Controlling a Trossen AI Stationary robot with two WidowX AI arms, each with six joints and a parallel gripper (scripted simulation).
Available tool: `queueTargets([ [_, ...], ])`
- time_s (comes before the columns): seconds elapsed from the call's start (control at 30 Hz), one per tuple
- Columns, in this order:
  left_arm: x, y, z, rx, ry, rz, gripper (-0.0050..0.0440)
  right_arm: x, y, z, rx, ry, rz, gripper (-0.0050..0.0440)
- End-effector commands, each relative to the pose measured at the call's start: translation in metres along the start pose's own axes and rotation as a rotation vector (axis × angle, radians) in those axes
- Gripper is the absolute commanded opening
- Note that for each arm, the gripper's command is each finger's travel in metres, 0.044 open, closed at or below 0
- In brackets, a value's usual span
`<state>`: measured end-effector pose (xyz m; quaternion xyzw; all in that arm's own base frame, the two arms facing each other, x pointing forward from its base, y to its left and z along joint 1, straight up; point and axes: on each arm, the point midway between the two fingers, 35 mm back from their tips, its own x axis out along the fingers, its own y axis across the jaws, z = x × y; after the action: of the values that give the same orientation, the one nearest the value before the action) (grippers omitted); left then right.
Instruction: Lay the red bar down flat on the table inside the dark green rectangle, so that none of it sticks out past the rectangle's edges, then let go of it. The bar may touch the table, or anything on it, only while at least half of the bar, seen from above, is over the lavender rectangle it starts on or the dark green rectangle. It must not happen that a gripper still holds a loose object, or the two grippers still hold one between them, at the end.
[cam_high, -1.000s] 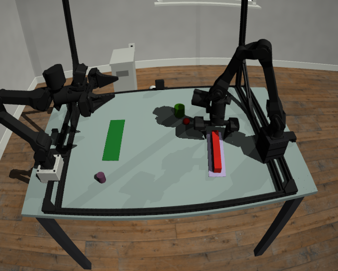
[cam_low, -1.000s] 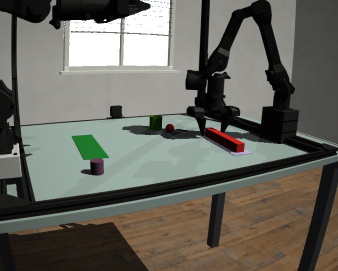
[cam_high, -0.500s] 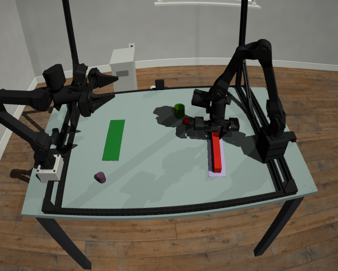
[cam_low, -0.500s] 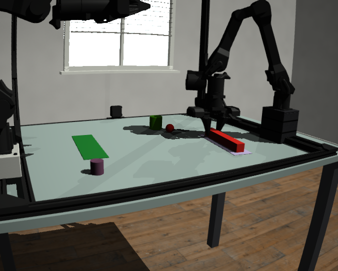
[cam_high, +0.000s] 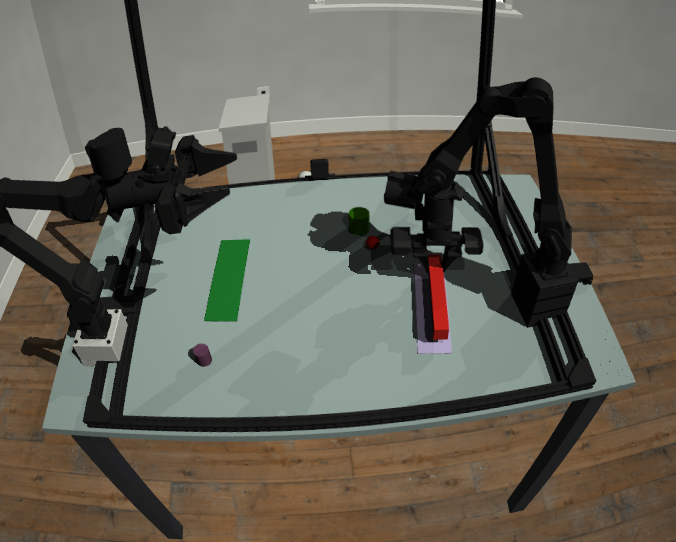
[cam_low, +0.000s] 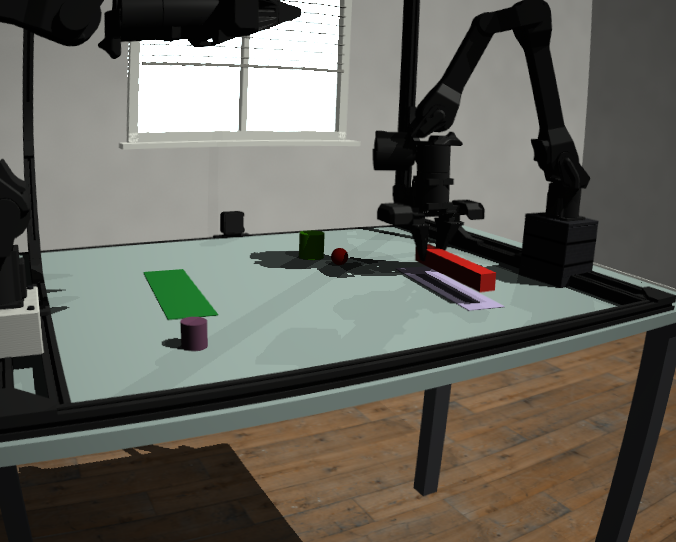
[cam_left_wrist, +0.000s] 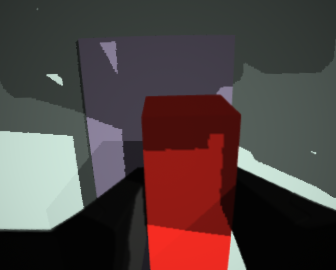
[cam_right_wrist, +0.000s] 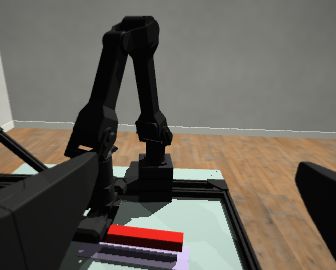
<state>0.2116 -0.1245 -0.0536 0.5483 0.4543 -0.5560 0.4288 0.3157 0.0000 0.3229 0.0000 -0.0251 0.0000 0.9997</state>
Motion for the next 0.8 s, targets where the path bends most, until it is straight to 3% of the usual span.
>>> queueTargets([
  [0.0, -0.033, 0.006, 0.002, 0.003, -0.014, 0.035, 0.0, 0.0, 0.0, 0.0, 0.0, 0.0, 0.0, 0.044],
  [0.37, -0.038, 0.022, 0.001, 0.038, -0.013, 0.035, 0.0, 0.0, 0.0, 0.0, 0.0, 0.0, 0.0, 0.044],
  [0.77, -0.043, 0.065, -0.008, 0.13, -0.012, 0.036, 0.0, 0.0, 0.0, 0.0, 0.0, 0.0, 0.0, 0.044],
])
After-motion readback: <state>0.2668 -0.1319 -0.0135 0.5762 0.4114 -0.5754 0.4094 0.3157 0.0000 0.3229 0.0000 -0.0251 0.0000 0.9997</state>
